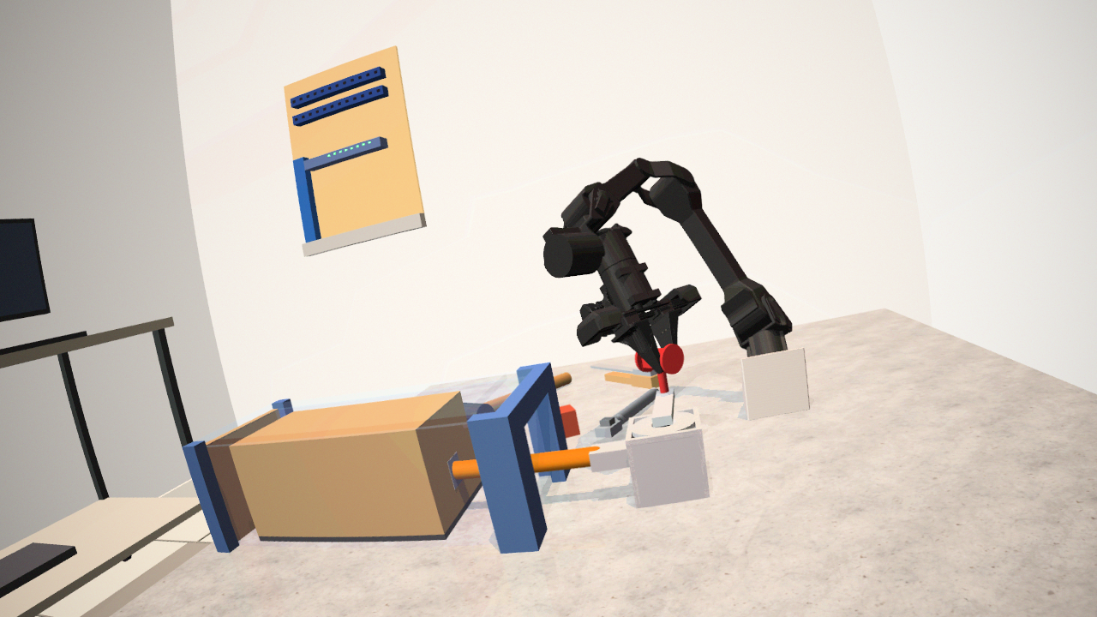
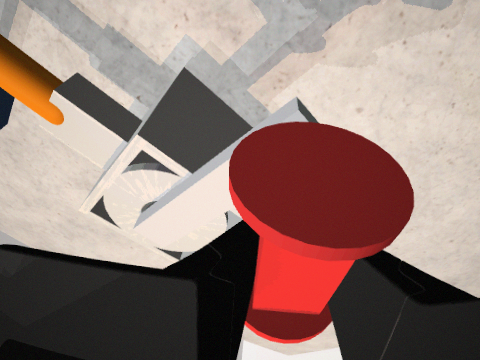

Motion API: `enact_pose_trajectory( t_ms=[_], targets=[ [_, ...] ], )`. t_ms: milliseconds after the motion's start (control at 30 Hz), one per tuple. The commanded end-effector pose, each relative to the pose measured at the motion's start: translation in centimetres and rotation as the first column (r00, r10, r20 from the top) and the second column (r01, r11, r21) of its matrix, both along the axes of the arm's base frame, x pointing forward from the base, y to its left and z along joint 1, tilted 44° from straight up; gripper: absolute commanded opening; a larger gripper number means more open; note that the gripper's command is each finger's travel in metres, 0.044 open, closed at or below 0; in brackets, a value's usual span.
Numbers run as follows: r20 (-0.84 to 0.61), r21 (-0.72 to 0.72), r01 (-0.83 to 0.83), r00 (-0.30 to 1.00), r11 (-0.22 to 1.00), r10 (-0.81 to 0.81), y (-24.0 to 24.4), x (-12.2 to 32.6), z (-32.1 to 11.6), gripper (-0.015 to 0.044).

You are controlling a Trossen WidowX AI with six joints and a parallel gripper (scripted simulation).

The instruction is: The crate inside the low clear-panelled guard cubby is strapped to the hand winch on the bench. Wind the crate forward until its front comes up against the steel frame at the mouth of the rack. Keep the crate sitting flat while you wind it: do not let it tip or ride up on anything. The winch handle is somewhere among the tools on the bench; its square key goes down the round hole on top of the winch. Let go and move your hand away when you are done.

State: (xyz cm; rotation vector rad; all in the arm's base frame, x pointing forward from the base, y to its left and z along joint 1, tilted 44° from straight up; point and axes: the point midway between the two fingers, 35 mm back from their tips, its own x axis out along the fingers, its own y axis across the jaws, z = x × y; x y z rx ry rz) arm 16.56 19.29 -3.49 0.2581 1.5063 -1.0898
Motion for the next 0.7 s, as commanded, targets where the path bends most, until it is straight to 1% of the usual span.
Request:
enact_pose_trajectory(
  t_ms=[0, 667],
  targets=[
    [0.011, -0.004, -0.004, 1.000, 1.000, 0.004, -0.1, 1.0, -0.2, 0.0000],
    [0.013, -0.004, -0.004, 1.000, 1.000, 0.004, 0.6, 3.9, -0.7, 0.0000]
  ],
)
